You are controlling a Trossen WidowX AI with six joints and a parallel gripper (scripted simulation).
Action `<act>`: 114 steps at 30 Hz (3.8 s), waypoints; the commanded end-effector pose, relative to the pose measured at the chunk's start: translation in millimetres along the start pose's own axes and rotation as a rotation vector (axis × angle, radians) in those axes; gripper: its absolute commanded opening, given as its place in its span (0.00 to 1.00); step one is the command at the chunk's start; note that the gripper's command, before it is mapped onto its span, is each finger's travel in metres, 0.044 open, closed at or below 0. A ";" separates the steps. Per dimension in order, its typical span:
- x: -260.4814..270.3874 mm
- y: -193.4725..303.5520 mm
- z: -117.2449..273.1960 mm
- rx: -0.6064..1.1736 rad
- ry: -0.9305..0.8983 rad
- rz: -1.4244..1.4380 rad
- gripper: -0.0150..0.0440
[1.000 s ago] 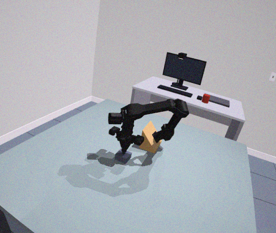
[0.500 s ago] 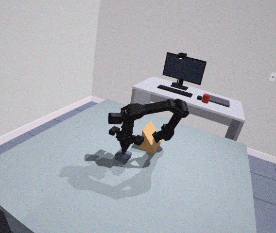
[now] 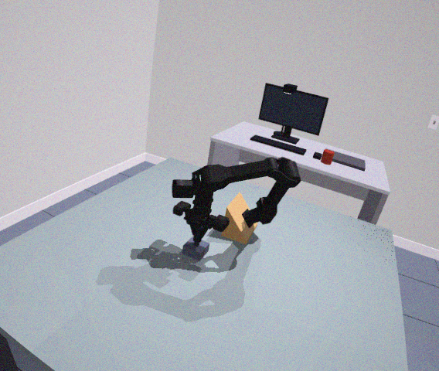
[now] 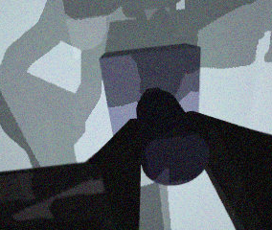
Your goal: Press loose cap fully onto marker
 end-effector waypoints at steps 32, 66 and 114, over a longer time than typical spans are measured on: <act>-0.2 -0.3 -0.8 -0.004 -0.003 -0.005 0.25; -0.6 0.5 70.3 -0.001 0.000 -0.009 0.91; -0.7 0.4 33.3 -0.003 -0.002 -0.017 0.25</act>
Point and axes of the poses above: the point midway between the two fingers, 35 mm back from their tips, its own z axis back along the fingers, its own x axis across the jaws, y = z × x, the point moved 6 cm from there along z, back along the fingers, and after that the axes turned 8 degrees about z, right-handed, at the moved point
